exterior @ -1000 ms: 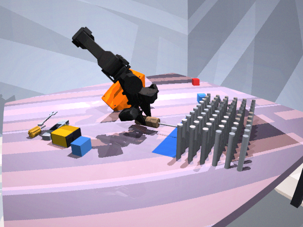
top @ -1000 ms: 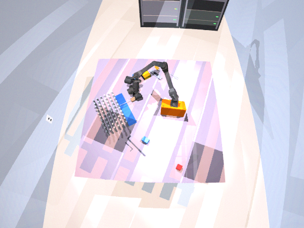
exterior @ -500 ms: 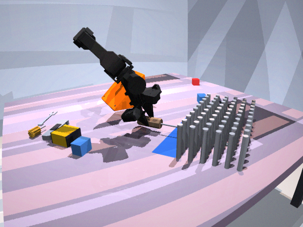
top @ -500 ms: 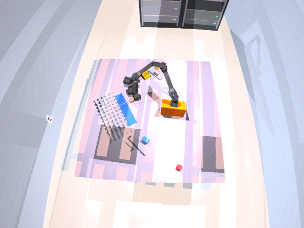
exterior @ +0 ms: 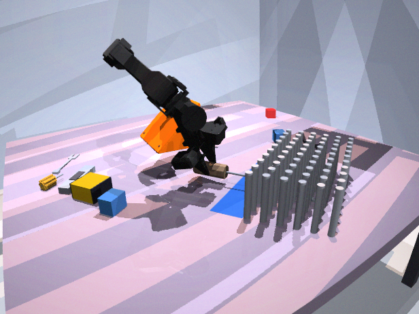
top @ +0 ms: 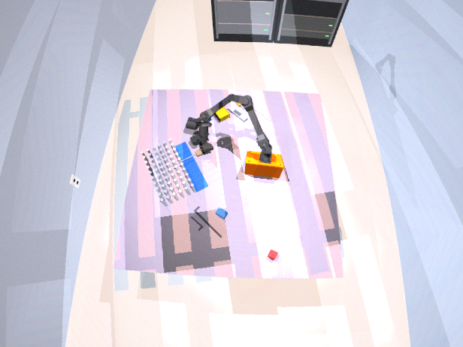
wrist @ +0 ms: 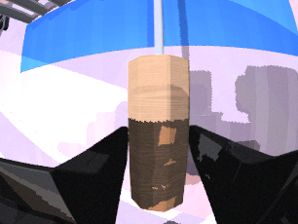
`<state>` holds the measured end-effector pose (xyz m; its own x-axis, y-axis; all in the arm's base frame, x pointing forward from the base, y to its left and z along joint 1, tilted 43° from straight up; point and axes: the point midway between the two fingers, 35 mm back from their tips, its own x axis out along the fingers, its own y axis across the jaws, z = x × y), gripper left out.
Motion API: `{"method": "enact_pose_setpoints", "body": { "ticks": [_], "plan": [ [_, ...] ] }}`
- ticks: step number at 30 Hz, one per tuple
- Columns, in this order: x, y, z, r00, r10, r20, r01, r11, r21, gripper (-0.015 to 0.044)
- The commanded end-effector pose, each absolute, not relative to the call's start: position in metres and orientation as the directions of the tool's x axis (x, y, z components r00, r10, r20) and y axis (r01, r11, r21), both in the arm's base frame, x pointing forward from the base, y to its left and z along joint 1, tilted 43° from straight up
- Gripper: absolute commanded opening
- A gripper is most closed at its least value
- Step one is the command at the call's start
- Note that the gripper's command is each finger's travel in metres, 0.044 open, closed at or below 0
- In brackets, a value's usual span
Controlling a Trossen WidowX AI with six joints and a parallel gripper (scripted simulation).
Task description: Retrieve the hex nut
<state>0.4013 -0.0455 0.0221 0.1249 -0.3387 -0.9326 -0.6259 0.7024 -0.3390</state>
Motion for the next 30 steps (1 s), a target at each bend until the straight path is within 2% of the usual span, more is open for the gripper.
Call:
{"method": "enact_pose_setpoints", "body": {
  "ticks": [1,30],
  "plan": [
    [0.406,-0.041,0.022,0.131,-0.339,-0.932,-0.627,0.700,-0.343,0.0000],
    [0.420,-0.031,0.015,0.132,-0.338,-0.932,-0.627,0.700,-0.343,0.0000]
  ]
}}
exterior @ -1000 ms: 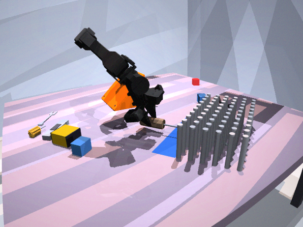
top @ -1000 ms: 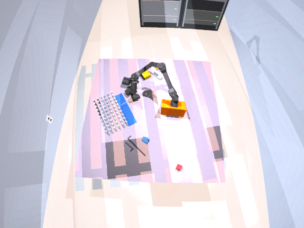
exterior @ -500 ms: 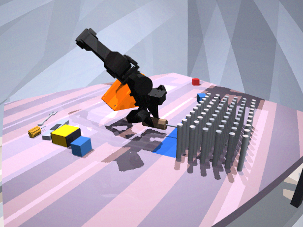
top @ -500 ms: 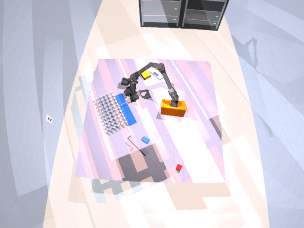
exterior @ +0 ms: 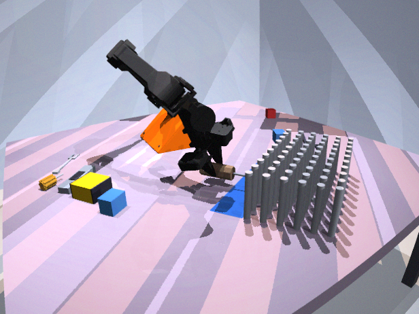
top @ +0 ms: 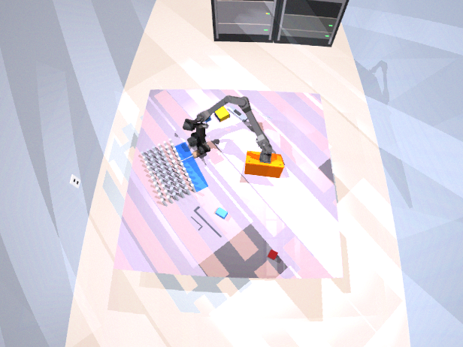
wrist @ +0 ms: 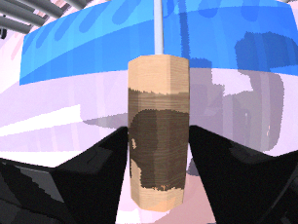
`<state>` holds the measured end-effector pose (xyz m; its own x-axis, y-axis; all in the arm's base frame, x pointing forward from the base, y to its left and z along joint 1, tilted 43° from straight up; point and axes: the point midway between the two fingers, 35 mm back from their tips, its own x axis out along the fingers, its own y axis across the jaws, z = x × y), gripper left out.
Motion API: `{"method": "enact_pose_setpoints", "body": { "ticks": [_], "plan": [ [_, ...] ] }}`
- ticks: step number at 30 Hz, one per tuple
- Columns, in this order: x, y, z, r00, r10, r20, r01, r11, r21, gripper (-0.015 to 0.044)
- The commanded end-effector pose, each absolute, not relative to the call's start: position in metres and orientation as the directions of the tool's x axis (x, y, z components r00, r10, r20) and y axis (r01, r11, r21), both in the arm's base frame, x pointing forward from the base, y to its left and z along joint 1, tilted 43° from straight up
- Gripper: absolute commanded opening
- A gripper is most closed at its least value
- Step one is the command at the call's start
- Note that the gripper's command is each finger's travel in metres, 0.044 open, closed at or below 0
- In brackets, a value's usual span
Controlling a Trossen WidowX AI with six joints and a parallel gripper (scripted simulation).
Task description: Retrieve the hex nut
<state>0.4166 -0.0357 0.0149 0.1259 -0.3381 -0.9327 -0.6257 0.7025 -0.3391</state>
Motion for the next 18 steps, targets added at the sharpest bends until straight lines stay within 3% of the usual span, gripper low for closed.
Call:
{"method": "enact_pose_setpoints", "body": {
  "ticks": [1,18],
  "plan": [
    [0.4209,-0.0307,0.0149,0.132,-0.338,-0.932,-0.627,0.700,-0.343,0.0000],
    [0.4290,-0.0254,0.0111,0.133,-0.337,-0.932,-0.626,0.700,-0.343,0.0000]
  ]
}}
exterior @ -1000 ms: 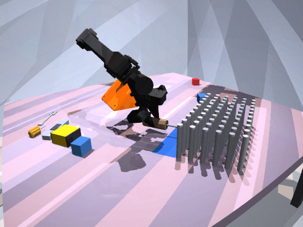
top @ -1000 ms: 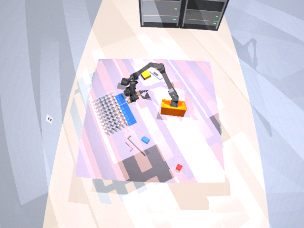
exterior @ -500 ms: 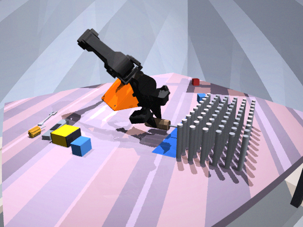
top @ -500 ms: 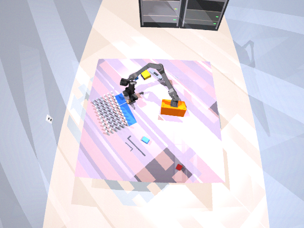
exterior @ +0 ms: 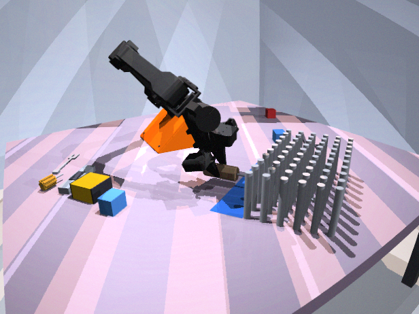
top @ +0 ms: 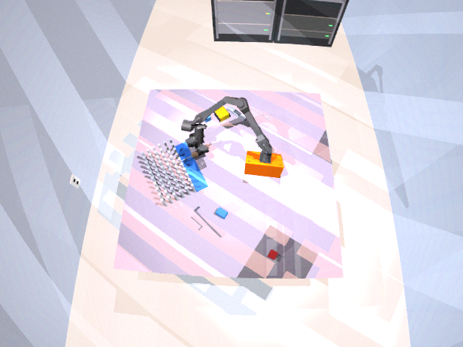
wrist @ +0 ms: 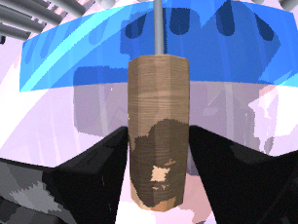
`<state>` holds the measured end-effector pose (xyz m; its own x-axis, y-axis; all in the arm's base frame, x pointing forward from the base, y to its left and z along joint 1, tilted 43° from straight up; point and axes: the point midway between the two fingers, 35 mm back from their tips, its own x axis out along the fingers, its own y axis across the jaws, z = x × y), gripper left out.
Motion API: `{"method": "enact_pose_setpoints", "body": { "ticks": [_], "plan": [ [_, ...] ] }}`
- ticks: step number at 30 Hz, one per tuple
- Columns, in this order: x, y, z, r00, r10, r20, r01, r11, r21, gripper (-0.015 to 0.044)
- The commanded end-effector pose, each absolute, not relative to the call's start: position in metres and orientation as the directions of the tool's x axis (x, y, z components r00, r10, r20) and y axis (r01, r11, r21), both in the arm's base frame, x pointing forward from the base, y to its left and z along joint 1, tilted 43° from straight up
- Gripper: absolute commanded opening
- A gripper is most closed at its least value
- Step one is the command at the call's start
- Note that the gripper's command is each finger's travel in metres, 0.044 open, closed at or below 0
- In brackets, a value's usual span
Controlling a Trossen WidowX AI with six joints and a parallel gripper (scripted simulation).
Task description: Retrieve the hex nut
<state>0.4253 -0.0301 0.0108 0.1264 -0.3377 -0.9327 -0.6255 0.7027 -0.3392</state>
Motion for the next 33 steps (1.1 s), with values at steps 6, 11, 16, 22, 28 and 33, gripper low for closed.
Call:
{"method": "enact_pose_setpoints", "body": {
  "ticks": [6,11,16,22,28,33],
  "plan": [
    [0.432,-0.024,0.010,0.133,-0.337,-0.932,-0.626,0.700,-0.343,0.0000],
    [0.434,-0.022,0.009,0.133,-0.337,-0.932,-0.626,0.700,-0.343,0.0000],
    [0.436,-0.021,0.008,0.134,-0.337,-0.932,-0.626,0.700,-0.343,0.0000],
    [0.439,-0.019,0.007,0.134,-0.337,-0.932,-0.626,0.700,-0.343,0.0000],
    [0.441,-0.017,0.005,0.134,-0.337,-0.932,-0.626,0.700,-0.343,0.0000],
    [0.444,-0.016,0.004,0.134,-0.337,-0.932,-0.626,0.700,-0.343,0.0000]
  ]
}}
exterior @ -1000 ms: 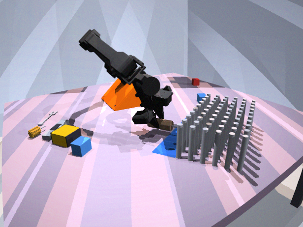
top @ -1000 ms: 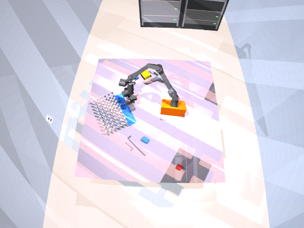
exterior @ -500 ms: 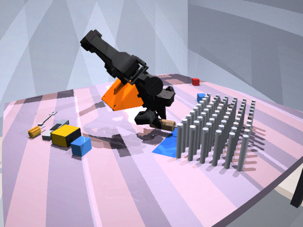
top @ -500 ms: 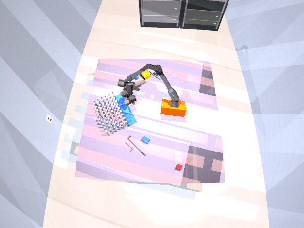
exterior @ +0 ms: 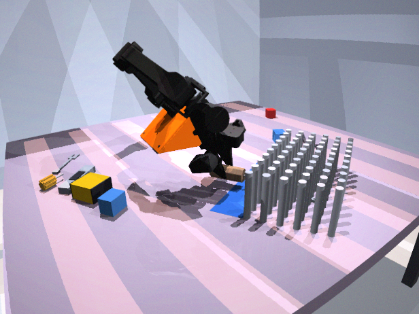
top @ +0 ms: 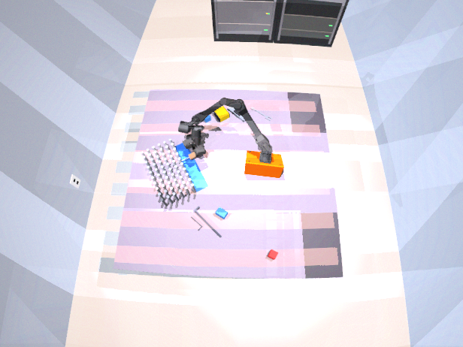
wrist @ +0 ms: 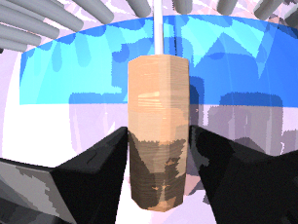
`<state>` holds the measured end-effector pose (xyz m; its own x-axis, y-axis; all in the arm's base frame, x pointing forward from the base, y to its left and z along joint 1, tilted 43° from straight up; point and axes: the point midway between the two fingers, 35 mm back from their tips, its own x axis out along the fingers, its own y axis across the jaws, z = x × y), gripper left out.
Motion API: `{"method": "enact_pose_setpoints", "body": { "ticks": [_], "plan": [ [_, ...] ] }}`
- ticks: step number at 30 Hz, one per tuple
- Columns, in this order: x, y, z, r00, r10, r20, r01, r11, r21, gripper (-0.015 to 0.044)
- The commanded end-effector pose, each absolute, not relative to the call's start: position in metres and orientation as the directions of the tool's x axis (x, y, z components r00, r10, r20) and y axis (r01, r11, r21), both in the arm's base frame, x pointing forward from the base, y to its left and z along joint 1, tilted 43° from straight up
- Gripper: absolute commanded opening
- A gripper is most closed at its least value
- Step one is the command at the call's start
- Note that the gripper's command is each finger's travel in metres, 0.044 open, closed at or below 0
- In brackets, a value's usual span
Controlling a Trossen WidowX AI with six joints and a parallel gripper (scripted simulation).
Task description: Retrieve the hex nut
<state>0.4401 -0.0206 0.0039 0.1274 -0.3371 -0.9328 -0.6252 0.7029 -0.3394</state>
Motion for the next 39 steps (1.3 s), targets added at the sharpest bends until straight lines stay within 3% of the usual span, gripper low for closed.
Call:
{"method": "enact_pose_setpoints", "body": {
  "ticks": [1,39],
  "plan": [
    [0.444,-0.015,0.004,0.134,-0.337,-0.932,-0.626,0.700,-0.343,0.0000],
    [0.456,-0.014,-0.009,0.136,-0.336,-0.932,-0.626,0.700,-0.344,0.0000]
  ]
}}
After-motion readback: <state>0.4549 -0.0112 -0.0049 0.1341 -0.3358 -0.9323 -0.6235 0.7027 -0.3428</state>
